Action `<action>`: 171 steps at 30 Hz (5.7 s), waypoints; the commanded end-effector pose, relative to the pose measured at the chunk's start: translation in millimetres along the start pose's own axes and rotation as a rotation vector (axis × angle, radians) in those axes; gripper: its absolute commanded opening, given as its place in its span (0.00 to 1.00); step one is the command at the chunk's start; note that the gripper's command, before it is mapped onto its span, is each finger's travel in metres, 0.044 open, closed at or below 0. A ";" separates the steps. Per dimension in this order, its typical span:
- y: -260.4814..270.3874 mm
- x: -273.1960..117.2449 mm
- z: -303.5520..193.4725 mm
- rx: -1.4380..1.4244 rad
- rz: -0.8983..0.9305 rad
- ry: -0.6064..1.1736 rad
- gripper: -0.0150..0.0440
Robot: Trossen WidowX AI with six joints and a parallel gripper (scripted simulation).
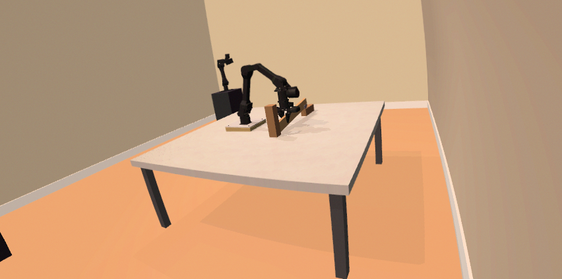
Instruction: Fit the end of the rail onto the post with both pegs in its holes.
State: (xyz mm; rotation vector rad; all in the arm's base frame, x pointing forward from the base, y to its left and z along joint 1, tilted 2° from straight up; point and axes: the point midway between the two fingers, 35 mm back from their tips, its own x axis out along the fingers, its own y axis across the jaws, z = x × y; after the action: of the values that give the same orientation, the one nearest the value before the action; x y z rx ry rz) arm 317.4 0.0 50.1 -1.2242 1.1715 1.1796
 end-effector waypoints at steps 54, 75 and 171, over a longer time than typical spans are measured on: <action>-6.6 -32.8 0.7 -0.003 -0.012 -0.004 0.25; -6.3 -43.4 0.7 -0.003 -0.012 -0.004 0.25; -2.3 -40.8 -6.8 -0.003 -0.012 -0.003 0.25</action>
State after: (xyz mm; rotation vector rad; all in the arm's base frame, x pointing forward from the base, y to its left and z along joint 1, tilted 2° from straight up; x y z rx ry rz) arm 317.2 -7.1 88.1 -1.2302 1.1768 1.1752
